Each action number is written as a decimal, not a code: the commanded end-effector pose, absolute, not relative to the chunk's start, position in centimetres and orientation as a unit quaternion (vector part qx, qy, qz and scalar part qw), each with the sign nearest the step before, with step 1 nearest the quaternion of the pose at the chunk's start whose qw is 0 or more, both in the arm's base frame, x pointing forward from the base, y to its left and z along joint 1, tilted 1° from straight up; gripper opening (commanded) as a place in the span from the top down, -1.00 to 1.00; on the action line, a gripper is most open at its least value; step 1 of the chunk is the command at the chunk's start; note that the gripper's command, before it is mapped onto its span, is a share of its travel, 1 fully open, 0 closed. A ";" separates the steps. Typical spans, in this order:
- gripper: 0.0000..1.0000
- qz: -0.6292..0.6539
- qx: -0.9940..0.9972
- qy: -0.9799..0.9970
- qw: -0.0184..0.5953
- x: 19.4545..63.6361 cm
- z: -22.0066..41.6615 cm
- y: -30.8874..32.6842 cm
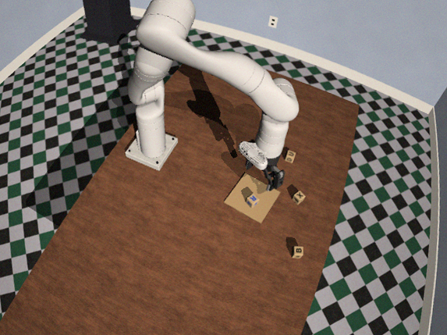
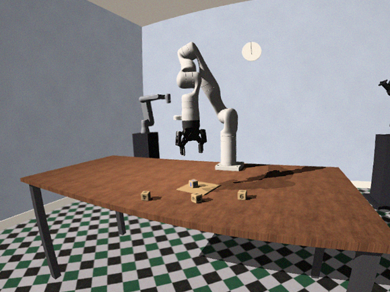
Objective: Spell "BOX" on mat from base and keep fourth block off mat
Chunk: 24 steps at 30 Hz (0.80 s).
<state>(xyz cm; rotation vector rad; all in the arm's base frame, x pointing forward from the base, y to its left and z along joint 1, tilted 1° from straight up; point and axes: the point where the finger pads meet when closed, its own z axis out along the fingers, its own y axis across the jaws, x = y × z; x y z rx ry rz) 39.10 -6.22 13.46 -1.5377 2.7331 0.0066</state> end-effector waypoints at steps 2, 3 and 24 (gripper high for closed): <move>-1.00 0.002 -0.487 0.873 0.003 39.1 13.5 -6.2; -1.00 0.002 -0.483 0.876 0.003 39.1 13.4 -6.2; -1.00 0.009 -0.239 0.971 -0.003 38.9 11.6 -5.8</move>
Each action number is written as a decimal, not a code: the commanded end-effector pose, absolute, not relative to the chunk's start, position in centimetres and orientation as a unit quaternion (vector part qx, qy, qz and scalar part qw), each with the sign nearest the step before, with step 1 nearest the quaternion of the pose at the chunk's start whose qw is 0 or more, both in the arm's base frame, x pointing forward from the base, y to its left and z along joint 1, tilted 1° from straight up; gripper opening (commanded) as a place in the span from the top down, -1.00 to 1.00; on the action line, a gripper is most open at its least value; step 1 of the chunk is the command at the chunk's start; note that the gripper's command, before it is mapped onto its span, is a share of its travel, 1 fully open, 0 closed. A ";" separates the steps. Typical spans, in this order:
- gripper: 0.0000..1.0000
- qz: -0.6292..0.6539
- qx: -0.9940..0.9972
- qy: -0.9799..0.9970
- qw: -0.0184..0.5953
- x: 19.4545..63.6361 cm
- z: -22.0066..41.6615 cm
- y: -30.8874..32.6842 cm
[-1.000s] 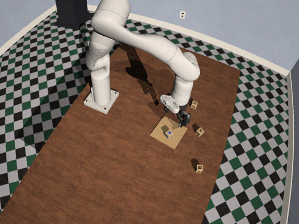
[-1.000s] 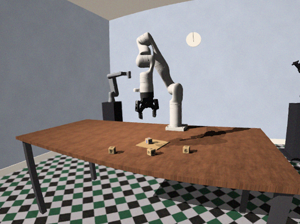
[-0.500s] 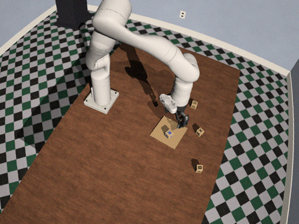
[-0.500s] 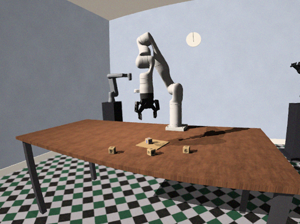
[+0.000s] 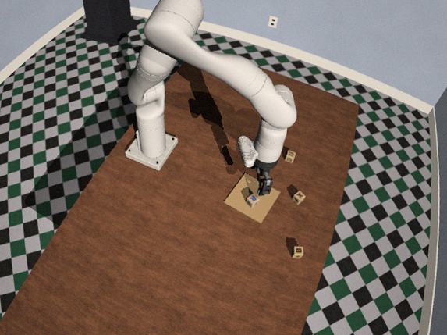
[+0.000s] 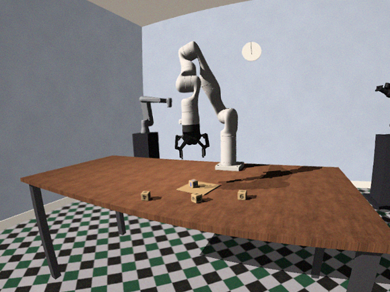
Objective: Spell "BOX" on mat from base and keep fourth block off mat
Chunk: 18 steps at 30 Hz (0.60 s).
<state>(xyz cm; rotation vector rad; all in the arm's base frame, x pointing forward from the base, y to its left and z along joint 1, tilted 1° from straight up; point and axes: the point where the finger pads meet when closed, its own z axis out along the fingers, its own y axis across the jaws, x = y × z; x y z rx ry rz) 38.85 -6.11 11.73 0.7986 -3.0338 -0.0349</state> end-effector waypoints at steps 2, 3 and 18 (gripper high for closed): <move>-1.00 -0.009 0.199 -0.980 0.004 38.8 11.3 -5.8; -1.00 -0.009 0.179 -0.984 0.004 38.8 11.2 -5.8; -1.00 -0.007 -0.080 -0.997 0.003 38.9 9.9 -5.9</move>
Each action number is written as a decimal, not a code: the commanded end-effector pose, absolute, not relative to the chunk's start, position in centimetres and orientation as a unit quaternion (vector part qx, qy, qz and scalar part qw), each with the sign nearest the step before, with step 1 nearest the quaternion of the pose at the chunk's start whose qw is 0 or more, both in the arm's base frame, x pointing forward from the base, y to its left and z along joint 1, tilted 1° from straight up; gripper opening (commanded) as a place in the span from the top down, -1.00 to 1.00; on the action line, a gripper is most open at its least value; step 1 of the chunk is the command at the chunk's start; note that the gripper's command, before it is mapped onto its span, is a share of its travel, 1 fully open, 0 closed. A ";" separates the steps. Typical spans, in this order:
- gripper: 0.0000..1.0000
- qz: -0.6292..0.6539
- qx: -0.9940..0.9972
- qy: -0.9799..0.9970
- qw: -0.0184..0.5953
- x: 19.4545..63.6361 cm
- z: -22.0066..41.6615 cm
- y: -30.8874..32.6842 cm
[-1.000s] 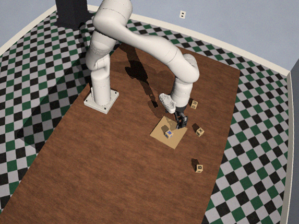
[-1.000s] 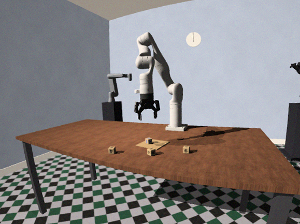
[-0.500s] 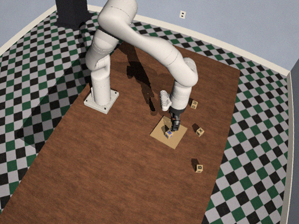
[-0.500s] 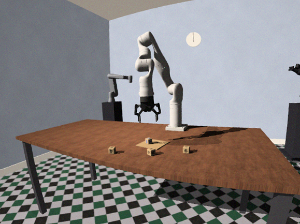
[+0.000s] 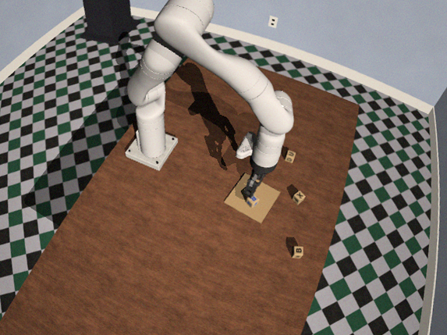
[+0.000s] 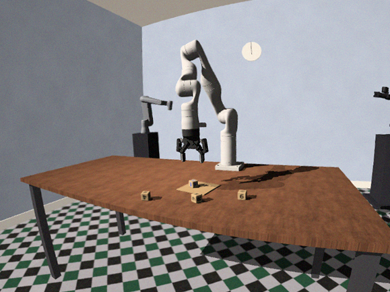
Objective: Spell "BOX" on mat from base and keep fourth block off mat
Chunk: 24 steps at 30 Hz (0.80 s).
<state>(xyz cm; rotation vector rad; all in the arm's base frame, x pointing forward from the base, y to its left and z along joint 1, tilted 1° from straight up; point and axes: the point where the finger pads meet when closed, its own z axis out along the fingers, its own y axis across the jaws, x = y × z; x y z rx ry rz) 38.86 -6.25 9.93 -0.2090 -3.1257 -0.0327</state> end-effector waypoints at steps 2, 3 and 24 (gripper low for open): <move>-1.00 -0.007 -0.113 -0.994 0.003 39.0 9.7 -6.0; -1.00 -0.007 -0.128 -0.992 0.002 39.0 9.7 -6.0; -1.00 -0.005 -0.256 -0.967 -0.002 39.2 9.2 -6.3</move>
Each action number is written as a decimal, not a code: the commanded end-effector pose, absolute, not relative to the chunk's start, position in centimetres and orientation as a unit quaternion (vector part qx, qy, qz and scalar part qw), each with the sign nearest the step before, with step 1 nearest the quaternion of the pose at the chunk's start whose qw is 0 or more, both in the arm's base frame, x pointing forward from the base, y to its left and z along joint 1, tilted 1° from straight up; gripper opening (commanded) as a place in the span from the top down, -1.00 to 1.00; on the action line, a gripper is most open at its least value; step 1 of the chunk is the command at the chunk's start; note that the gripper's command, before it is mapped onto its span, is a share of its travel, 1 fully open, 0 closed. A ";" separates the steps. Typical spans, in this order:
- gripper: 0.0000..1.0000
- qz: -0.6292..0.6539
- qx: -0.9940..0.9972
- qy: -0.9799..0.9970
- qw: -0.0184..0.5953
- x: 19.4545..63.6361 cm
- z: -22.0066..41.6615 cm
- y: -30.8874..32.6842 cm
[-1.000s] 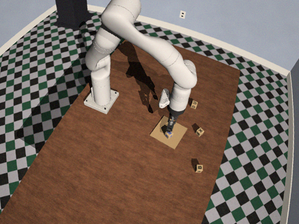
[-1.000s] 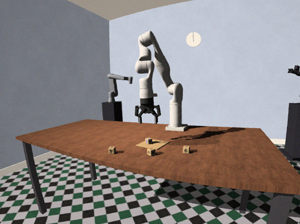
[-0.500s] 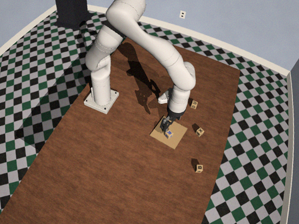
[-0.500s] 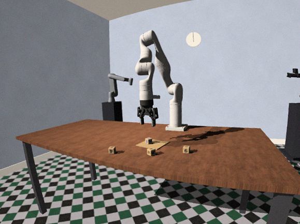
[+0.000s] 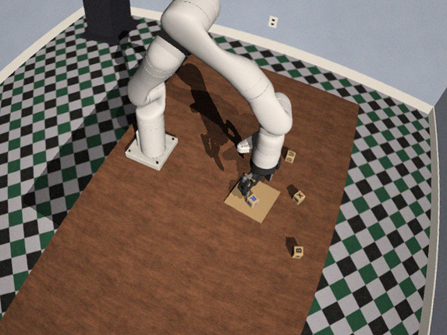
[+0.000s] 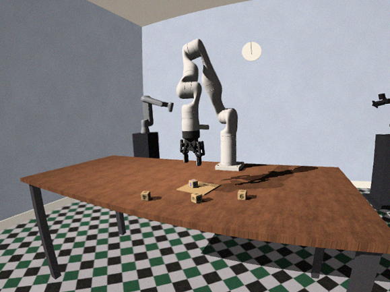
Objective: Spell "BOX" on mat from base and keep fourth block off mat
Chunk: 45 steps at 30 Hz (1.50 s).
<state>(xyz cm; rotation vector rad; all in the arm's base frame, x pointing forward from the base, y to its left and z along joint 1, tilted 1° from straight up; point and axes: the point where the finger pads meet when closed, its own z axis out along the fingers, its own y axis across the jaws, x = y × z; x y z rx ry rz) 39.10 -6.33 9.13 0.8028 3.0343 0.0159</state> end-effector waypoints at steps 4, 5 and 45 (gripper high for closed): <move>-1.00 0.005 0.256 0.967 0.002 39.2 9.2 -6.3; -0.34 0.005 0.256 0.967 0.002 39.2 9.2 -6.3; -0.34 0.005 0.256 0.967 0.002 39.2 9.1 -6.3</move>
